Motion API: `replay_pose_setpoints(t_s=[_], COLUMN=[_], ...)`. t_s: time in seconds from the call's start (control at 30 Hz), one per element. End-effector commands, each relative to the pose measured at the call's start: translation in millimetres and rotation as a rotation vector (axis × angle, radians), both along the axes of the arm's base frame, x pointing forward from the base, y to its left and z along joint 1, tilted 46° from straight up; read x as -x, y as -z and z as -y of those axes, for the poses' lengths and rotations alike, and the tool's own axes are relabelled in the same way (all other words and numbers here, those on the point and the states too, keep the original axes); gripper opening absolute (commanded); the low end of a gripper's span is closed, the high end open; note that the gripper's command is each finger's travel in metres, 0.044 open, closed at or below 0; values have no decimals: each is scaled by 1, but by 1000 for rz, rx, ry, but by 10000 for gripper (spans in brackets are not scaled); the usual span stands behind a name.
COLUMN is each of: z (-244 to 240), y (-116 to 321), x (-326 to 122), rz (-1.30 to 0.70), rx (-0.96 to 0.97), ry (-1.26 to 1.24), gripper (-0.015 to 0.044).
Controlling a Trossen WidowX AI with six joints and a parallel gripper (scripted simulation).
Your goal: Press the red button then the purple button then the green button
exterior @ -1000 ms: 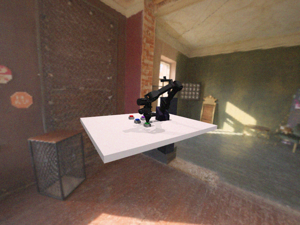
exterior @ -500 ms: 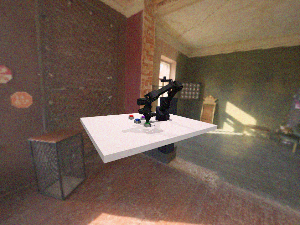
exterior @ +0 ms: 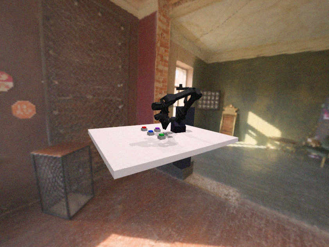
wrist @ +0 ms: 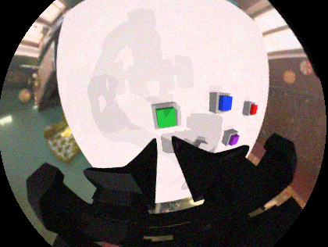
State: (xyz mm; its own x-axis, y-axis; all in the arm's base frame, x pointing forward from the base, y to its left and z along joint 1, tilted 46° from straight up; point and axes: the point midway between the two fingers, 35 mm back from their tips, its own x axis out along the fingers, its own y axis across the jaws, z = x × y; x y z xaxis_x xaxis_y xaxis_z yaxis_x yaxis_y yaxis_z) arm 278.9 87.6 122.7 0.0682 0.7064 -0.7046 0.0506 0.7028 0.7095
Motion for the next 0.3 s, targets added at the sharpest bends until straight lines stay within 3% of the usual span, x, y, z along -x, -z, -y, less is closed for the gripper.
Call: replay_pose_setpoints(t_s=[0.0,0.23,0.27], z=[-1,-1,-1], y=[-56,-64,-64], x=[30,37,37], rz=[40,40,40], rx=[-2,-2,-2], ry=[-4,-4,-4], gripper=[204,387,387])
